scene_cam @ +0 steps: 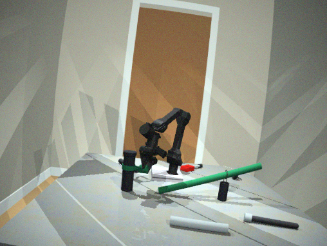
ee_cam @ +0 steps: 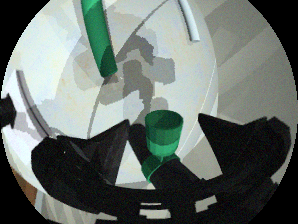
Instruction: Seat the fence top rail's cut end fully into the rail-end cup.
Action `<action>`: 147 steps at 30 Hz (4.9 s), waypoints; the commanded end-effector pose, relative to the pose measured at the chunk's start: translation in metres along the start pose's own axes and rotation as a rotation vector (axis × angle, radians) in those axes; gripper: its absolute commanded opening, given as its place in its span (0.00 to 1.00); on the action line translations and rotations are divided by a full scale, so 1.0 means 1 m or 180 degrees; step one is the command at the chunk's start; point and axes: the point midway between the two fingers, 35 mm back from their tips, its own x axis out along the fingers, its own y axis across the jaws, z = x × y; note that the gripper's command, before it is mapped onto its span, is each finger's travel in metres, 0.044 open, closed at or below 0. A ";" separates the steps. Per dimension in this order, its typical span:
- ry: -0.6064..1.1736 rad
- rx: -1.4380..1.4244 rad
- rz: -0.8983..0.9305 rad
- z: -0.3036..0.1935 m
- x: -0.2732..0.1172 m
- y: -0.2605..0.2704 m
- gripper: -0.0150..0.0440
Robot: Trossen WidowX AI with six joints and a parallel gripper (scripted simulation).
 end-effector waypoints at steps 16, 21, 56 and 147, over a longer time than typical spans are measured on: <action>0.0010 0.0025 0.0021 0.001 0.023 0.005 0.87; 0.0010 0.0025 0.0021 0.001 0.023 0.005 0.64; -0.0245 -0.0420 0.0024 0.000 0.016 0.018 0.25; -0.0293 0.4364 0.0340 0.149 -0.125 -0.002 1.00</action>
